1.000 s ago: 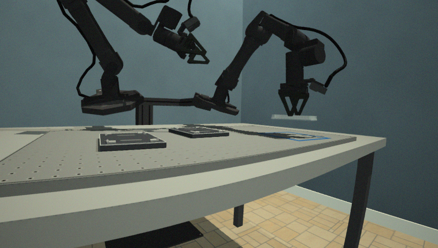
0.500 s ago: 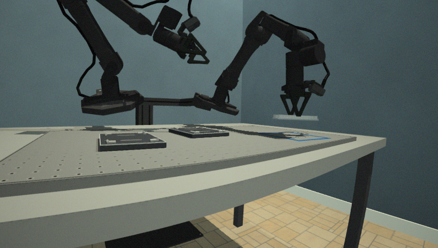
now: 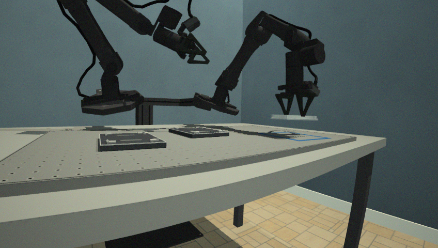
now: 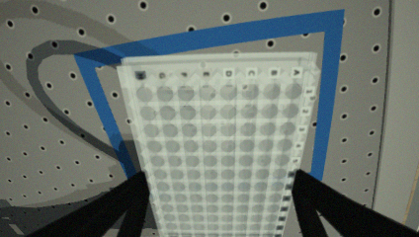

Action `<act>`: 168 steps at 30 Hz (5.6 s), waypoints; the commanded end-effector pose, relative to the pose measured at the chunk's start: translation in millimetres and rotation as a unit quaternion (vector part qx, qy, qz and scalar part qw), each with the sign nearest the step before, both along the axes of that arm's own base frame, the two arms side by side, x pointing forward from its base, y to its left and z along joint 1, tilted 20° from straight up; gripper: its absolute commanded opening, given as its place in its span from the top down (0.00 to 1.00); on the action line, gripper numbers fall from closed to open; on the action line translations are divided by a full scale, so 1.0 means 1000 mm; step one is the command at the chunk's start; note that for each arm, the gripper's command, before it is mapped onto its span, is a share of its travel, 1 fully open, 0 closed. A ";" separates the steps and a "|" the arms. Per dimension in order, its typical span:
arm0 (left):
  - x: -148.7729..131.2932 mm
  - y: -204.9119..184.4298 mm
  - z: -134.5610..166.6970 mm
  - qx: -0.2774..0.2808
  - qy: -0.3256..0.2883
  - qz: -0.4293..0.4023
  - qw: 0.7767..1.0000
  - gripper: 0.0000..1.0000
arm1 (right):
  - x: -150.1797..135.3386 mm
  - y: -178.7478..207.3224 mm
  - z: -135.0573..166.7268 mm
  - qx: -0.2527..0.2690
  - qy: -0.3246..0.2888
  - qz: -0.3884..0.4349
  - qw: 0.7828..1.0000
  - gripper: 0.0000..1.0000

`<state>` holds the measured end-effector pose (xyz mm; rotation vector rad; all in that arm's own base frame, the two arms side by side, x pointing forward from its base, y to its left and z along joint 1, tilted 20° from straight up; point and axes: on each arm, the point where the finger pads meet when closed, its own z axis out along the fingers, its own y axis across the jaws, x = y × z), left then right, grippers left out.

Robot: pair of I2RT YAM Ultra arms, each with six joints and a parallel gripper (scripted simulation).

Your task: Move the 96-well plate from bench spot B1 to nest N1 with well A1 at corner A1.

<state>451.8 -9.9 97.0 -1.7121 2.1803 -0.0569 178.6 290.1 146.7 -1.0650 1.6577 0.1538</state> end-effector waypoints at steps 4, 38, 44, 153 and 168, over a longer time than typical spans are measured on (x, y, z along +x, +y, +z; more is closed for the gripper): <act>0.000 -0.004 0.000 0.002 0.005 0.014 1.000 0.23 | -0.002 0.004 0.012 0.020 -0.008 0.005 1.000 0.00; 0.016 0.004 -0.039 -0.015 -0.009 0.056 0.998 0.23 | -0.002 0.004 0.012 0.020 -0.008 0.005 1.000 0.00; 0.017 0.007 -0.044 -0.016 -0.010 0.058 0.998 0.23 | -0.002 0.004 0.012 0.020 -0.008 0.005 1.000 0.00; -0.001 -0.006 0.020 0.229 0.146 -0.713 0.646 0.00 | -0.002 0.004 0.012 0.020 -0.008 0.005 1.000 0.00; 0.002 -0.004 0.010 0.275 0.172 -0.852 0.411 0.00 | -0.002 0.004 0.012 0.020 -0.008 0.005 1.000 0.00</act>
